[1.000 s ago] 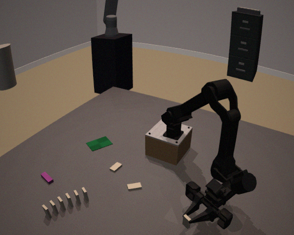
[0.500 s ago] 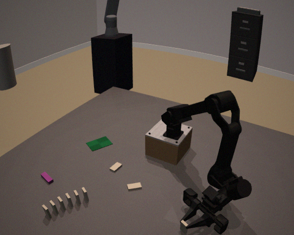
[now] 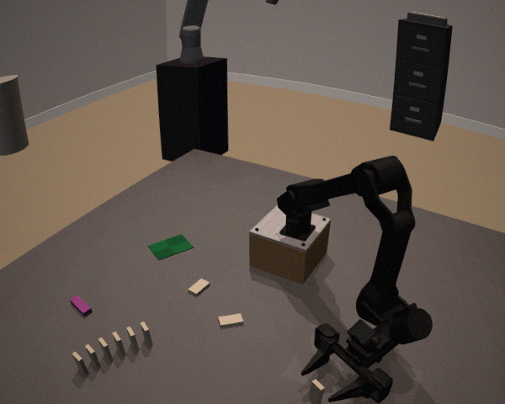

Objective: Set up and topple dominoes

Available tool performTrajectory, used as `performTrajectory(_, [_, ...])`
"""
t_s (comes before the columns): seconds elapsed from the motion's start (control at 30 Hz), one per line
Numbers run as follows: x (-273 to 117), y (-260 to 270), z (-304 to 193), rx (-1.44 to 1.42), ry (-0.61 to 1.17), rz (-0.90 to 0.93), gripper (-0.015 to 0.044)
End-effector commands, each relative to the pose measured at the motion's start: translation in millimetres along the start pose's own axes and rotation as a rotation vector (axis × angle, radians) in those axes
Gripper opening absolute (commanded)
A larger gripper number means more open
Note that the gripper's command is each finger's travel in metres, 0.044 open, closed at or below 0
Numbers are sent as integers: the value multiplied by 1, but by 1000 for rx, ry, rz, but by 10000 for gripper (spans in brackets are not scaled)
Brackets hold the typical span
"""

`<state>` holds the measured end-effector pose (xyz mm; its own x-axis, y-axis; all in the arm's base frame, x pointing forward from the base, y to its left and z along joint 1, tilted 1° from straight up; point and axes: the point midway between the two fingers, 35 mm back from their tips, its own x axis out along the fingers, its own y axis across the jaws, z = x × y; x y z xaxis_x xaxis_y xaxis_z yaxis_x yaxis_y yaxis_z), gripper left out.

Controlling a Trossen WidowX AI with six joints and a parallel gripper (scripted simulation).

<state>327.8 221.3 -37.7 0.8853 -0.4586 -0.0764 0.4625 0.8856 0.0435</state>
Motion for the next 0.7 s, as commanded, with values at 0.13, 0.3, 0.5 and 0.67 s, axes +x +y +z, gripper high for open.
performTrajectory(0.13, [0, 1, 6, -1, 2, 4, 440])
performTrajectory(0.3, [-4, 1, 48, 1, 0, 0, 440])
performTrajectory(0.5, [18, 25, 44, -68, 136, 68, 440])
performTrajectory(0.67, [52, 46, 35, -159, 479, 146, 440])
